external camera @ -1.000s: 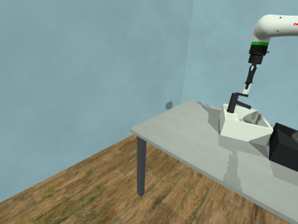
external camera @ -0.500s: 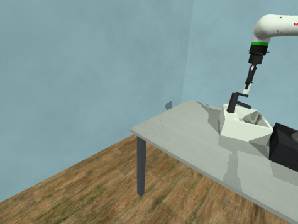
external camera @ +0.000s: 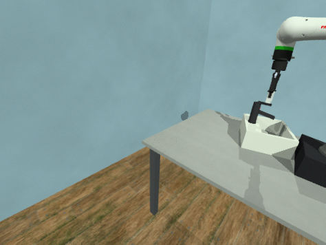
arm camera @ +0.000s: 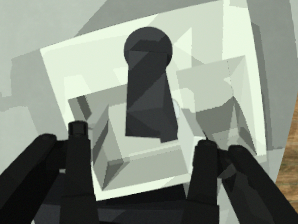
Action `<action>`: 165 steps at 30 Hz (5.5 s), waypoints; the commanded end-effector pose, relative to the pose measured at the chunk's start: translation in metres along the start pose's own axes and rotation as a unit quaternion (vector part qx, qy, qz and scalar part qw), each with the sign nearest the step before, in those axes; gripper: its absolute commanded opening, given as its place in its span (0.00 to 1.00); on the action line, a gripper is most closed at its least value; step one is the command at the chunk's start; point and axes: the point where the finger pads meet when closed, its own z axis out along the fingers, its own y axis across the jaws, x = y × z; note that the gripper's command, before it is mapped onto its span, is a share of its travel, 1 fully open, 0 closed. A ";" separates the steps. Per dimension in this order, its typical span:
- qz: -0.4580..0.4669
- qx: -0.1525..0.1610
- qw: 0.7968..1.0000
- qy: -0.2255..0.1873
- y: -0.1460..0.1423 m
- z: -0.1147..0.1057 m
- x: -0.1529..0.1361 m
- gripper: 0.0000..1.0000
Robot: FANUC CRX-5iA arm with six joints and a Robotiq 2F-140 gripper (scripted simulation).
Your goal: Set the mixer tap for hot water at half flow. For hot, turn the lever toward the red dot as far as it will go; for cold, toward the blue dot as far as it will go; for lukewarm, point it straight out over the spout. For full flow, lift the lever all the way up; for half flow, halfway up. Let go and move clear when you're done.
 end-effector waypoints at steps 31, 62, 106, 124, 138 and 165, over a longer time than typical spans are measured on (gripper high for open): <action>0.000 0.000 1.000 0.000 0.000 0.036 0.000 0.43; 0.000 0.000 1.000 0.000 0.000 0.045 0.000 0.43; 0.000 0.000 1.000 0.000 0.000 0.045 0.000 0.00; 0.000 0.000 1.000 0.000 0.000 0.045 0.000 0.00; 0.000 0.000 1.000 0.000 0.000 0.045 0.000 0.00; 0.077 0.000 0.997 0.000 -0.009 0.045 0.001 0.00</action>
